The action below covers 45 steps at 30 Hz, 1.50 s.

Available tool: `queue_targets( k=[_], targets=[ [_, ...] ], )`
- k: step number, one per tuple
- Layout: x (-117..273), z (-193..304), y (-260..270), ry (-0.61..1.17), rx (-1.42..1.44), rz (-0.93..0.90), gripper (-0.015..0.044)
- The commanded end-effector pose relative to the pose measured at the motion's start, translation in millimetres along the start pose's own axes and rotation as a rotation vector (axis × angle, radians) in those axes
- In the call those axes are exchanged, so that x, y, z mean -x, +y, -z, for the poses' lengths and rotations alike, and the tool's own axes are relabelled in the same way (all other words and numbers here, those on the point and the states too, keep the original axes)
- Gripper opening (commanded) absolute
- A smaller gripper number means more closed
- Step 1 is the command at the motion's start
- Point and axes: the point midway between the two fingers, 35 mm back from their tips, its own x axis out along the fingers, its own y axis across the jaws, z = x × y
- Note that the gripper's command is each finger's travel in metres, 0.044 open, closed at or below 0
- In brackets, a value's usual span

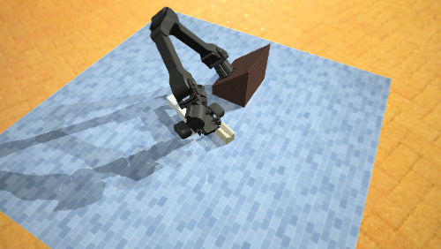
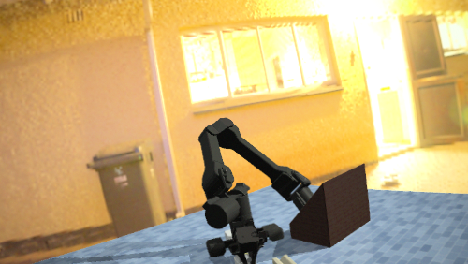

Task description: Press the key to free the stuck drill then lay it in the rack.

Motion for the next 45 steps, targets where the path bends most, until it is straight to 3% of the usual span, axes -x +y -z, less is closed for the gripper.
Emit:
queue_targets(
  k=[1, 36, 45],
  targets=[
    [0, 0, 0, 0.0, -0.001, 0.0, 0.0],
    [3, -45, 0, 0.0, 0.004, 0.003, 0.0],
    [1, -40, 0, 0.004, 0.008, 0.003, 0.0236]
  ],
)
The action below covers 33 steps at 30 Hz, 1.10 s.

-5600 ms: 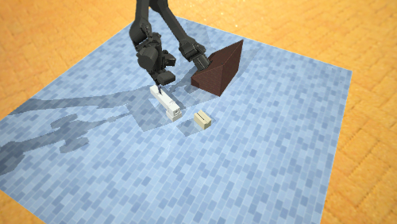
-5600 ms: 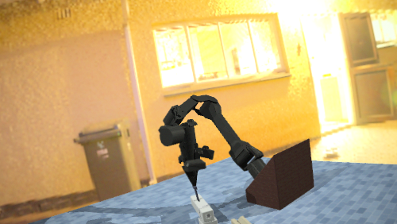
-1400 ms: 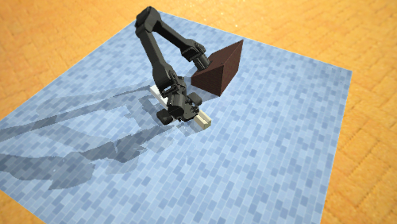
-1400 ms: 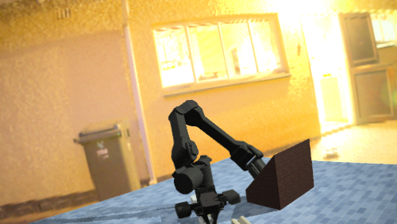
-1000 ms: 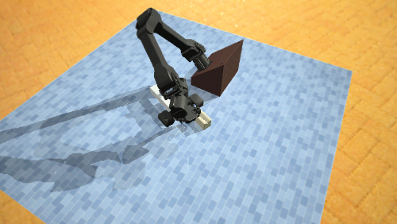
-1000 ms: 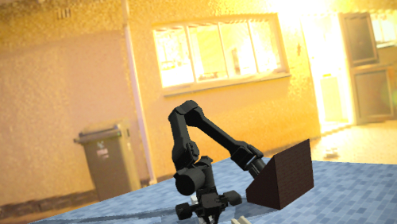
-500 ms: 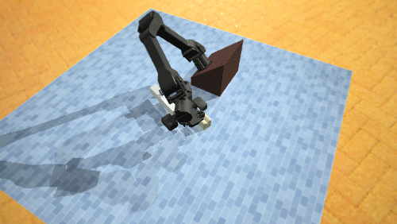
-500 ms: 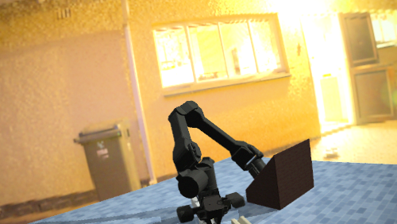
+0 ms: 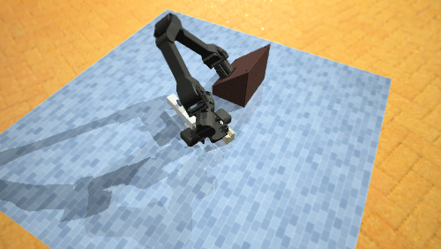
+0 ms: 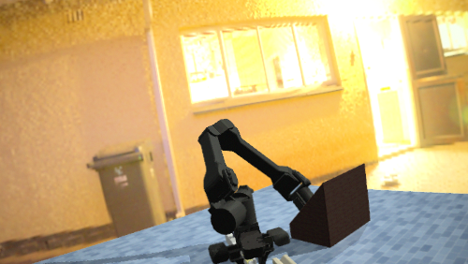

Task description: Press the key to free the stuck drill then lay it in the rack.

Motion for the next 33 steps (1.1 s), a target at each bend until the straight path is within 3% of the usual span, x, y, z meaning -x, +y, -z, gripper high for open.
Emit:
queue_targets(
  k=[1, 8, 33],
  targets=[
    [0, 0, 0, 0.0, 0.001, 0.0, 0.0262],
    [-2, 4, 0, -0.002, -0.002, 0.0, 0.044],
    [-6, 16, 0, -0.002, -0.002, 0.0, 0.044]
  ],
)
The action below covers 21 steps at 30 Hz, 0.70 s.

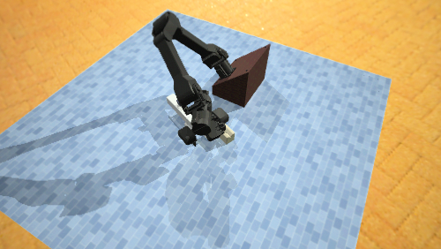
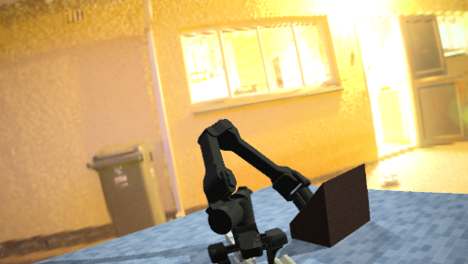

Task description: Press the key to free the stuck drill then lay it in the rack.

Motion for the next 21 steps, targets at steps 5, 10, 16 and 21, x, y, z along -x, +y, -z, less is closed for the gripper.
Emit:
queue_targets(
  k=[5, 10, 16, 21],
  targets=[
    [-0.4, 1.7, -0.1, 0.0, 0.0, 0.0, 0.0414],
    [-0.4, 1.7, -0.1, 0.0, 0.0, 0.0, 0.0282],
    [-0.4, 1.7, -0.1, 0.0, 0.0, 0.0, 0.0125],
    [-0.4, 1.7, -0.1, 0.0, 0.0, 0.0, 0.0013]
  ],
)
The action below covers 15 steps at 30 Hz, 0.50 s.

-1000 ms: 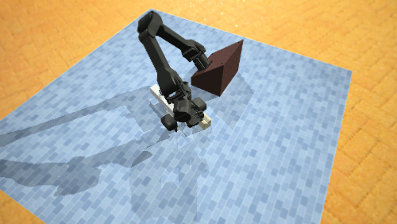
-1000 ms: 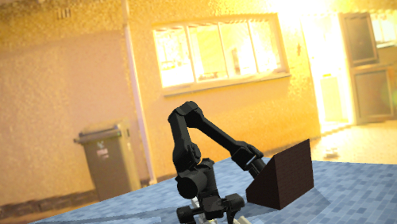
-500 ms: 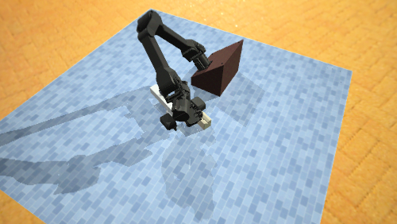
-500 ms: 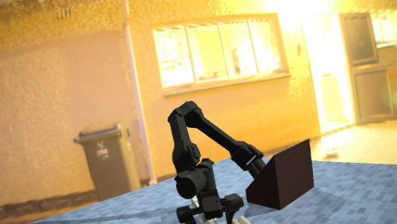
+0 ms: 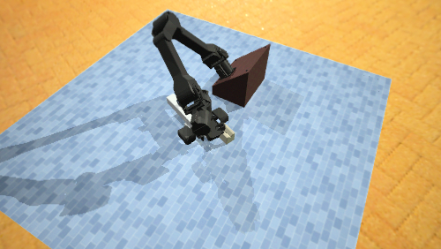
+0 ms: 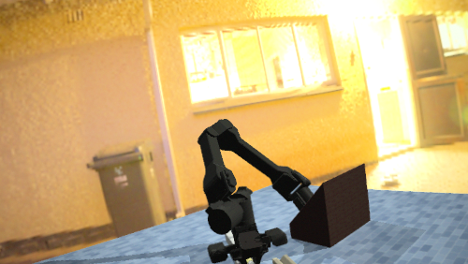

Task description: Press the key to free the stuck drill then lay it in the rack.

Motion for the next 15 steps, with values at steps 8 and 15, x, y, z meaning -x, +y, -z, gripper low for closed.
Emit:
queue_targets(
  k=[8, 15],
  targets=[
    [1.9, 0.0, 0.6, 0.005, 0.008, 0.001, 0.0],
    [3.5, 0.0, 1.1, 0.005, 0.008, 0.001, 0.0]
  ],
)
